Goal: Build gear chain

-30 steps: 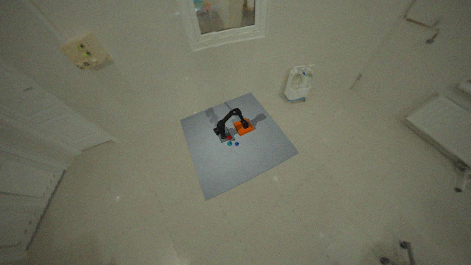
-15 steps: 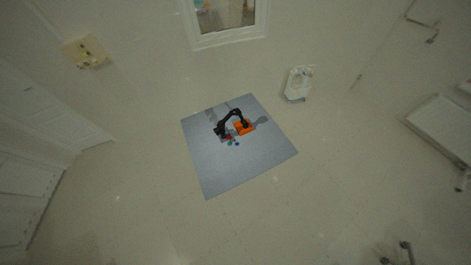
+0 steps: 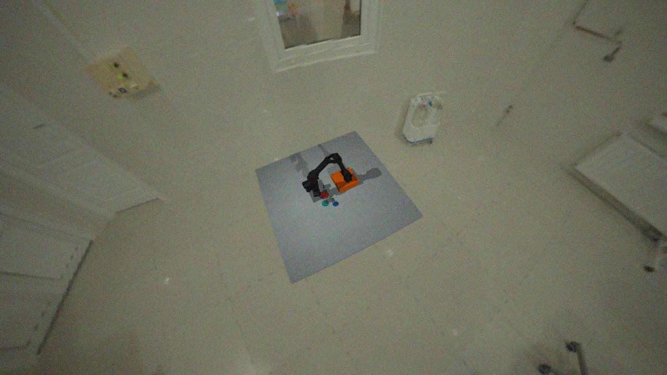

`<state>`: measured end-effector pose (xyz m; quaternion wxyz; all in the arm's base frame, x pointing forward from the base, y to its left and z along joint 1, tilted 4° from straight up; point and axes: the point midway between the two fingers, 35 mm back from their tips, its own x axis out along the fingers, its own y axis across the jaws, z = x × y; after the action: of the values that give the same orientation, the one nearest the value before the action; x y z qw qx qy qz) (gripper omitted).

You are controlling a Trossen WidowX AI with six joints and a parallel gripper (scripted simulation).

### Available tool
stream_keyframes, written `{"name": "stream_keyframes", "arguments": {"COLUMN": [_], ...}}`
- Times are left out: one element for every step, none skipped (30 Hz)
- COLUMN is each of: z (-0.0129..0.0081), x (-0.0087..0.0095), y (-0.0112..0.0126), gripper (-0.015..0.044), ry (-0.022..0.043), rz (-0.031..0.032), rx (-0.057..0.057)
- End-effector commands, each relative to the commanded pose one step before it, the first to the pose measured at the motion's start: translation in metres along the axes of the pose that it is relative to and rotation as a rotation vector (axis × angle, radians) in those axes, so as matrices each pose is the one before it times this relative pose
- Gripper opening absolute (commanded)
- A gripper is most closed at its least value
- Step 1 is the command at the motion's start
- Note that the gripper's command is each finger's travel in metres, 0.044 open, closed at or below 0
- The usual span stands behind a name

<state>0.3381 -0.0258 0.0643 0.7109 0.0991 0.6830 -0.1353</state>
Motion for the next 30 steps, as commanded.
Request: {"name": "stream_keyframes", "arguments": {"z": [-0.0025, -0.00008, -0.00007, -0.00004, -0.00001, 0.00001, 0.00004, 0.00007, 0.00008, 0.00009, 0.00009, 0.00009, 0.00009, 0.00008, 0.00005, 0.00002, -0.00001, -0.00004, -0.00007, -0.0001, -0.00012, -0.00012, -0.00012, -0.00011, -0.00009, -0.00007, -0.00005, 0.00001, 0.00003, 0.00007], "x": [0.00731, 0.00155, 0.00154, 0.00154, 0.00154, 0.00154, 0.00152, 0.00151, 0.00143, 0.00133, 0.00129, 0.00132, 0.00139, 0.00147, 0.00154, 0.00158, 0.00159, 0.00159, 0.00158, 0.00157, 0.00157, 0.00156, 0.00156, 0.00155, 0.00146, 0.00138, 0.00137, 0.00141, -0.00096, -0.00127], "y": [-0.00144, -0.00006, -0.00008, -0.0001, -0.00011, -0.00011, -0.00011, -0.00009, -0.00007, -0.00004, -0.00002, 0.00001, 0.00003, 0.00006, 0.00008, 0.00009, 0.0001, 0.00009, 0.00007, 0.00005, 0.00002, -0.00002, -0.00005, -0.00008, -0.00011, -0.00015, -0.0002, -0.00025, -0.00004, -0.00005], "gripper": [0.0, 0.0, 0.0, 0.0, 0.0, 0.0, 0.0, 0.0, 0.0, 0.0, 0.0, 0.0, 0.0, 0.0, 0.0, 0.0, 0.0, 0.0, 0.0, 0.0, 0.0, 0.0, 0.0, 0.0, 0.0, 0.0, 0.0, 0.0, 0.0, 0.0], "ry": [0.00831, 0.00001, 0.00001, 0.00001, 0.00001, 0.0, 0.0, 0.0, 0.0, 0.0, 0.0, 0.0, 0.0, 0.0, 0.0, 0.0, 0.00001, 0.00001, 0.00001, 0.00002, 0.00002, 0.00002, 0.00002, 0.00002, 0.00001, 0.00001, 0.00001, 0.0, -0.00001, -0.00001], "rz": [-0.00763, -0.00002, -0.00002, -0.00002, -0.00002, -0.00002, -0.00002, -0.00002, -0.00002, -0.00001, -0.00001, -0.00001, -0.00001, 0.0, 0.0, 0.0, 0.0, 0.0, 0.0, -0.00001, -0.00001, -0.00001, -0.00002, -0.00002, -0.00002, -0.00003, -0.00003, -0.00004, 0.0, 0.00001], "rx": [-0.0563, -0.0144, -0.0123, -0.01, -0.0076, -0.0051, -0.0024, 0.0003, 0.0028, 0.0049, 0.0068, 0.0089, 0.0113, 0.0139, 0.0163, 0.0182, 0.0196, 0.0206, 0.0212, 0.0215, 0.0214, 0.0211, 0.0203, 0.0193, 0.0181, 0.0192, 0.0209, 0.0227, 0.0022, 0.0024]}}
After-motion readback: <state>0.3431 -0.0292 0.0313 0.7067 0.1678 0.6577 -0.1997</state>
